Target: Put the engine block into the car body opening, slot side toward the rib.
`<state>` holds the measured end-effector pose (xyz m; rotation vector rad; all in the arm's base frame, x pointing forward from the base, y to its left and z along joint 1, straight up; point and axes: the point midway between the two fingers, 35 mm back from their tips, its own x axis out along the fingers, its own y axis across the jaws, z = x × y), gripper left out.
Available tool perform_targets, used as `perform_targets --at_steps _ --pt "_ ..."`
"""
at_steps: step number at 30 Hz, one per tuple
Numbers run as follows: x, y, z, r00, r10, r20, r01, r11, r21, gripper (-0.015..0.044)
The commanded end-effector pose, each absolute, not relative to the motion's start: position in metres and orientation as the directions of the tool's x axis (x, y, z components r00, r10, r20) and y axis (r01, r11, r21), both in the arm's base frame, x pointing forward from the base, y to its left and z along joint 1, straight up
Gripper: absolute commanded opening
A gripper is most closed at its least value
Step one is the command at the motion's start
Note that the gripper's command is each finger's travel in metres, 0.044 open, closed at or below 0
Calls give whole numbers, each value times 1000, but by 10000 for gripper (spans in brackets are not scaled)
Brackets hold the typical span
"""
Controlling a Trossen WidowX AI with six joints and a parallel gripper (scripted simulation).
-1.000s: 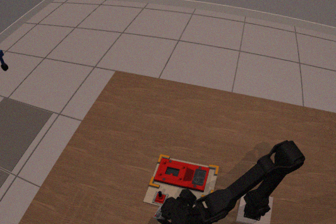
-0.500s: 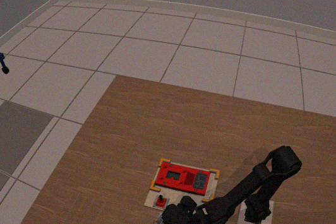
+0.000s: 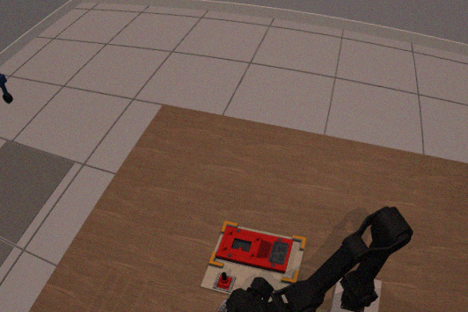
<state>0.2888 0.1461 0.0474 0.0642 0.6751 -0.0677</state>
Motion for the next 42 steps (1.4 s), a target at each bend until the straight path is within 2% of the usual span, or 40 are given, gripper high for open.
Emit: perform_targets --at_steps 1,13,30,42 --pt "288 144 39 777 -51 -627 85 996 24 0" --pt "290 146 31 778 -51 -627 85 996 24 0" --pt "290 146 33 784 -45 -619 87 996 37 440" --pt "273 148 49 777 -50 -628 85 996 25 440"
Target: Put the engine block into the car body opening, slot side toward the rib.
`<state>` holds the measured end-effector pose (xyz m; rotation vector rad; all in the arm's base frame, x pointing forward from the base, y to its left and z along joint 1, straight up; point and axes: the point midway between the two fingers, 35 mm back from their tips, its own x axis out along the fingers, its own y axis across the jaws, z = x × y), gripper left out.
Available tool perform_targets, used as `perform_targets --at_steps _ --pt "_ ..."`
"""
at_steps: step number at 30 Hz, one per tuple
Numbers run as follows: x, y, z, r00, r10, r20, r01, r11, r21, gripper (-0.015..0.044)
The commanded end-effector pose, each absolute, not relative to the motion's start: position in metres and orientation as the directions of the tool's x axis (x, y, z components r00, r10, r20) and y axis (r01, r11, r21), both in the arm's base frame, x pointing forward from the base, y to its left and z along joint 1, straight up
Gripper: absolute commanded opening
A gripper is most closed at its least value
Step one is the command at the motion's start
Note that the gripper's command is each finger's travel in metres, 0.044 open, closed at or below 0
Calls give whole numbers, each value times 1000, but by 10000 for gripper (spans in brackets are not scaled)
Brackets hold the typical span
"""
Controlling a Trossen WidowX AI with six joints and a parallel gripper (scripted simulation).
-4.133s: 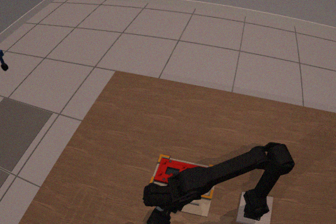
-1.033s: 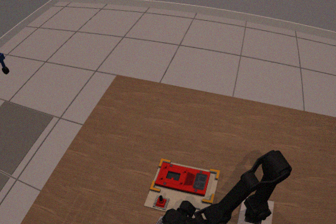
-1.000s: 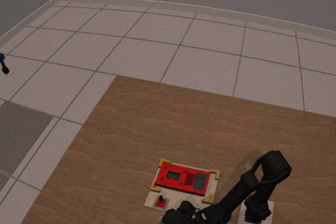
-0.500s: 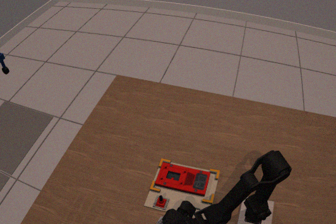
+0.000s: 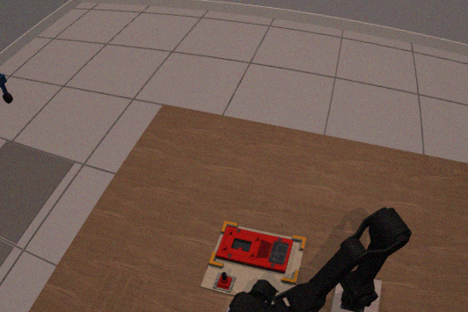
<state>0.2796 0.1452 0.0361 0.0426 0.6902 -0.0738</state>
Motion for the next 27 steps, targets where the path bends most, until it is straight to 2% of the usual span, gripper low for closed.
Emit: perform_targets --at_steps 1,27 --pt "270 148 52 777 -50 -628 85 996 25 440" --pt "257 147 58 768 -52 -638 79 997 14 440"
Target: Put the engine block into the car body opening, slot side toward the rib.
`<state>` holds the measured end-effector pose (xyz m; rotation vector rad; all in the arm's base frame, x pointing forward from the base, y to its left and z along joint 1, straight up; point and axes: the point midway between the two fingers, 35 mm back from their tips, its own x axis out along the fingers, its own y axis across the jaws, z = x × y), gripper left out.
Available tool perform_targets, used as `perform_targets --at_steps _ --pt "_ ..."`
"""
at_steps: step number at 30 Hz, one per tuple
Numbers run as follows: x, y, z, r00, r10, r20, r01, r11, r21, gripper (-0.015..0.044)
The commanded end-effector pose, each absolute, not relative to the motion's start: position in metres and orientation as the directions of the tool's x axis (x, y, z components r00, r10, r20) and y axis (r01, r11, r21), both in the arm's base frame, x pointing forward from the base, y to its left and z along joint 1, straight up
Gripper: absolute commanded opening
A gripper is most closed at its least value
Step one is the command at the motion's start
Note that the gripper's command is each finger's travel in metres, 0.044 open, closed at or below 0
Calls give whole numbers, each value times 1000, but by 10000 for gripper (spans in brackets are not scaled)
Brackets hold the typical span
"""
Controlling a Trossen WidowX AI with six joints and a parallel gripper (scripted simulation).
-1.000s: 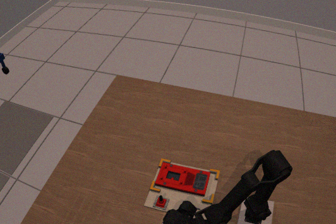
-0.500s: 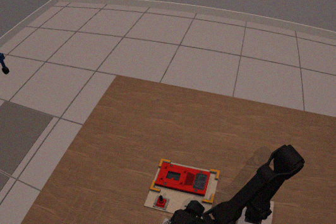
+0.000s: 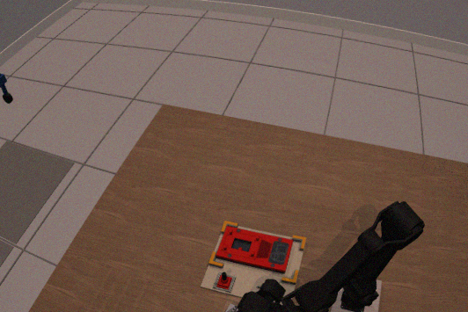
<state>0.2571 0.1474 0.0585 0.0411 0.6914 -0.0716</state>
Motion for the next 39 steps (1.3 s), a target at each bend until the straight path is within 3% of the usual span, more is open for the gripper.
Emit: perform_targets --at_steps 1,20,39 --pt "257 147 58 768 -52 -638 79 997 14 440" --pt "273 153 58 601 -61 -797 391 892 226 440" --pt "283 151 65 357 -52 -933 789 551 271 440"
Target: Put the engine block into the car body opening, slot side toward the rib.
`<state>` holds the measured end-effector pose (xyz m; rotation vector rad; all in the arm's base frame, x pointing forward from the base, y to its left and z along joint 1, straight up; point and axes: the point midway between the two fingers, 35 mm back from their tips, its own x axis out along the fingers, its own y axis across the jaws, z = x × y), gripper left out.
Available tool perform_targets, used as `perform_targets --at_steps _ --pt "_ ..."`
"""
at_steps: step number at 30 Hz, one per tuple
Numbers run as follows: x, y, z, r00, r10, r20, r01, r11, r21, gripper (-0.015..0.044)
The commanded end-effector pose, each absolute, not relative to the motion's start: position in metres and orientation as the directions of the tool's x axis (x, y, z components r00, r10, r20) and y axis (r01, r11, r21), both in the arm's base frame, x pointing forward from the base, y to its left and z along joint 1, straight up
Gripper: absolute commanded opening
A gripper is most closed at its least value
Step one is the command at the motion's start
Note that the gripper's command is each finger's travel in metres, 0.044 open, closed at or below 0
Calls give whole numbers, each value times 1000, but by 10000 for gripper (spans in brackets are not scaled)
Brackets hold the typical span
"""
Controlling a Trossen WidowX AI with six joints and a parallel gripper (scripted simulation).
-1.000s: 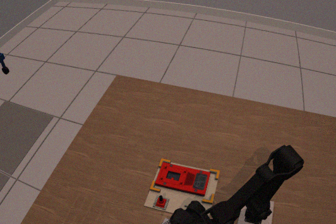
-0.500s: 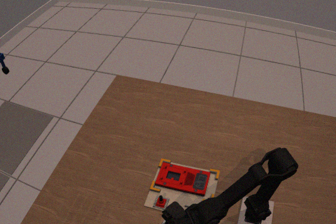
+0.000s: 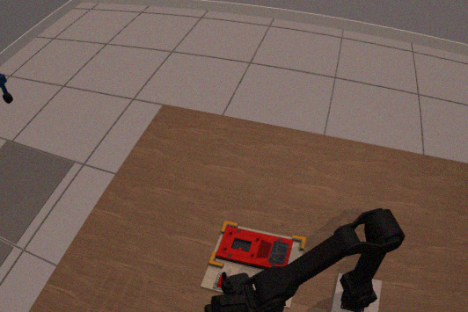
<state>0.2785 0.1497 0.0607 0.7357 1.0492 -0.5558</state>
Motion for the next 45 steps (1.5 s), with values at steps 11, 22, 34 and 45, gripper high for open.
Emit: perform_targets --at_steps 11,22,34,45 --pt "284 147 75 200 -27 -979 948 259 186 440" --pt "284 144 88 42 18 -999 997 -64 41 440" --pt "298 145 90 34 21 -999 996 -84 32 440" --pt "298 145 75 34 21 -999 996 -84 32 440"
